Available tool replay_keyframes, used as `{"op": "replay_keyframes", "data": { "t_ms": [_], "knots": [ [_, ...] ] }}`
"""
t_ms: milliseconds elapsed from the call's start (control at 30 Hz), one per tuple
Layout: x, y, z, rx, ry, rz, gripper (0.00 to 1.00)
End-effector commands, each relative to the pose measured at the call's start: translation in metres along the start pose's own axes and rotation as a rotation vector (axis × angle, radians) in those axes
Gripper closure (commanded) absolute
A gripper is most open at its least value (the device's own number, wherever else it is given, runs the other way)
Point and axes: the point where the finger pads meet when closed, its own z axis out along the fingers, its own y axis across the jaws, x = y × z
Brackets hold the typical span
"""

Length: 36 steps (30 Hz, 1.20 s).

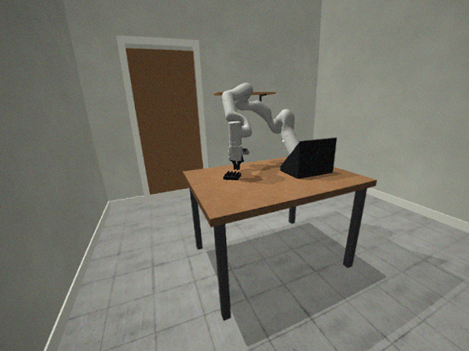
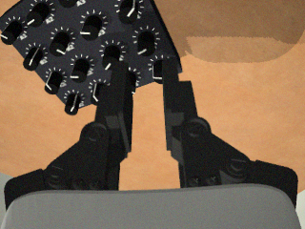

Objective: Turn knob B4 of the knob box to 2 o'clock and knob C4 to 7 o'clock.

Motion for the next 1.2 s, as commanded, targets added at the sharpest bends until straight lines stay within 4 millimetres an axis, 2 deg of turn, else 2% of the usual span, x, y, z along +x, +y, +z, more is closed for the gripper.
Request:
{"op": "replay_keyframes", "data": {
  "t_ms": [0, 400, 467, 533, 967, 1033, 1067, 1167],
  "knots": [
    [-0.0005, -0.0002, -0.0017, 0.008, -0.008, 0.156, 0.81],
    [-0.0006, -0.0004, -0.0047, 0.007, -0.01, 0.566, 0.81],
    [-0.0006, -0.0004, -0.0047, 0.007, -0.01, 0.566, 0.81],
    [-0.0006, -0.0004, -0.0056, 0.006, -0.011, 0.69, 0.81],
    [-0.0007, -0.0006, -0.0088, 0.004, -0.012, 1.124, 0.81],
    [-0.0007, -0.0006, -0.0088, 0.004, -0.012, 1.124, 0.81],
    [-0.0007, -0.0006, -0.0094, 0.003, -0.012, 1.209, 0.81],
    [-0.0008, -0.0006, -0.0101, 0.003, -0.012, 1.301, 0.81]
  ]
}}
